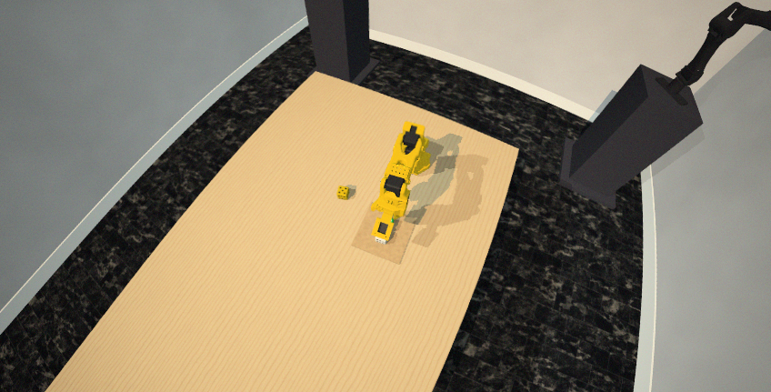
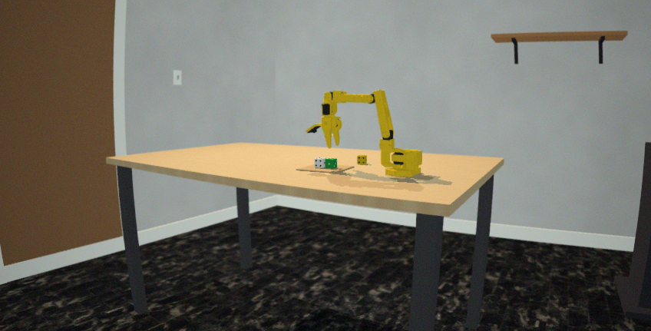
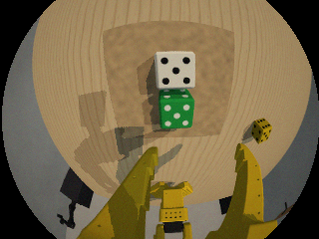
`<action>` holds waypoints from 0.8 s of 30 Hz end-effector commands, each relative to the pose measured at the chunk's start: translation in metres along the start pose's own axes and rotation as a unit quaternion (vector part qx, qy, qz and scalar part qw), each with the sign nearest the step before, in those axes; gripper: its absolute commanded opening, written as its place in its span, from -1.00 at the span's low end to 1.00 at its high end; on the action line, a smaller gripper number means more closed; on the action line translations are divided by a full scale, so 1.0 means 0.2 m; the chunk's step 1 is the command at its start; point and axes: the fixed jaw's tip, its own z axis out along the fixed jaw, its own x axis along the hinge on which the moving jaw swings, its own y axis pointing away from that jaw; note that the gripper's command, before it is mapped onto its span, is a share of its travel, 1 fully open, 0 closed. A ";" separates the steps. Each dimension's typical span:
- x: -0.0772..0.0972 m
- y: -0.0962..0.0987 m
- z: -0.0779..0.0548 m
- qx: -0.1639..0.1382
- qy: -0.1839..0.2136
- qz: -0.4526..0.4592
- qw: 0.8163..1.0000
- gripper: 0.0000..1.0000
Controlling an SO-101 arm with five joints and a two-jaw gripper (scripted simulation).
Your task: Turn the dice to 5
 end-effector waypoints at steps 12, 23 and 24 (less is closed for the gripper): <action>-0.02 -0.01 -0.07 -0.002 -0.033 0.001 0.999 -0.29; 0.09 -0.10 -0.18 0.001 -0.078 0.026 0.997 -0.29; 0.11 -0.11 -0.20 0.002 -0.085 0.029 0.996 -0.29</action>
